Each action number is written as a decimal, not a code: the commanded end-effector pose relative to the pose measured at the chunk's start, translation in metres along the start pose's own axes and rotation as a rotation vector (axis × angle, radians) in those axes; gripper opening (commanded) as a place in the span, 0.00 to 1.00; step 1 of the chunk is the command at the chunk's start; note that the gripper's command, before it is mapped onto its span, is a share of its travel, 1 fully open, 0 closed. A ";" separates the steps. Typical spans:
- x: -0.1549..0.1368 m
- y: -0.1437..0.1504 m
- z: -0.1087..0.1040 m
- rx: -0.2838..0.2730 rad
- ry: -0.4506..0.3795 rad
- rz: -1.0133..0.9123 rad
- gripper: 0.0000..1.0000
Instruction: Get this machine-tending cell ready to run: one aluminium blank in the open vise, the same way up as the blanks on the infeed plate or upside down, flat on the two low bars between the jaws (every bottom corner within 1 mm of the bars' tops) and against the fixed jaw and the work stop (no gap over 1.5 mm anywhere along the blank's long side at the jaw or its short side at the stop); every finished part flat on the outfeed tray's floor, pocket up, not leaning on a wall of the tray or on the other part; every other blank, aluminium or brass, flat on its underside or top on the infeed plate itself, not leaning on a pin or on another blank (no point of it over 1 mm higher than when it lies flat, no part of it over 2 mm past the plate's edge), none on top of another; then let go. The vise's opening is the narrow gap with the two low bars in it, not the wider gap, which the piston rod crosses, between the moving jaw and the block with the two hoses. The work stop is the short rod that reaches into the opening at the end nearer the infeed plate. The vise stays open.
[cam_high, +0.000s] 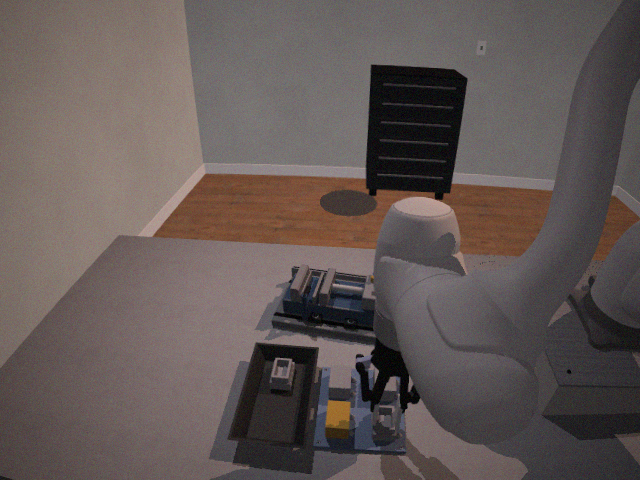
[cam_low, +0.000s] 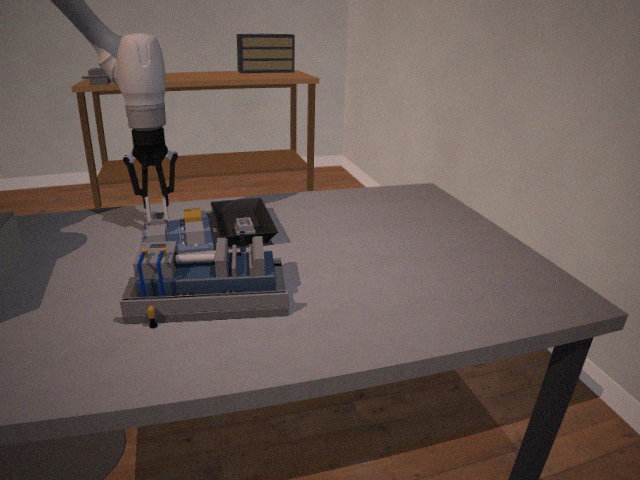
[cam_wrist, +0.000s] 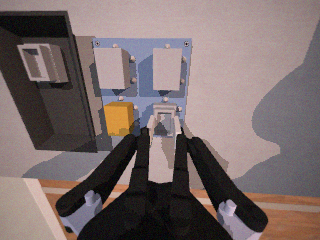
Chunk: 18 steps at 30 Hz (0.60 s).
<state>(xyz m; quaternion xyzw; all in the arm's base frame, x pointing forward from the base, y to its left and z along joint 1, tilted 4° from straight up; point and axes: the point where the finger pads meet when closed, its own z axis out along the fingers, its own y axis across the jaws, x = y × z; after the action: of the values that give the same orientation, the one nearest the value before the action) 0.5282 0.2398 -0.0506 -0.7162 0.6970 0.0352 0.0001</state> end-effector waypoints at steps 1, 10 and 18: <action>0.000 0.004 0.004 -0.003 0.000 -0.004 0.00; 0.000 0.004 -0.004 -0.003 0.000 -0.004 0.00; 0.000 0.004 -0.022 -0.003 0.000 -0.004 0.00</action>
<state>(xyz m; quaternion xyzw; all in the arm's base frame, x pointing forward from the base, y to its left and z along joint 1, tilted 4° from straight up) 0.5221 0.2382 -0.0360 -0.7173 0.6957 0.0382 -0.0040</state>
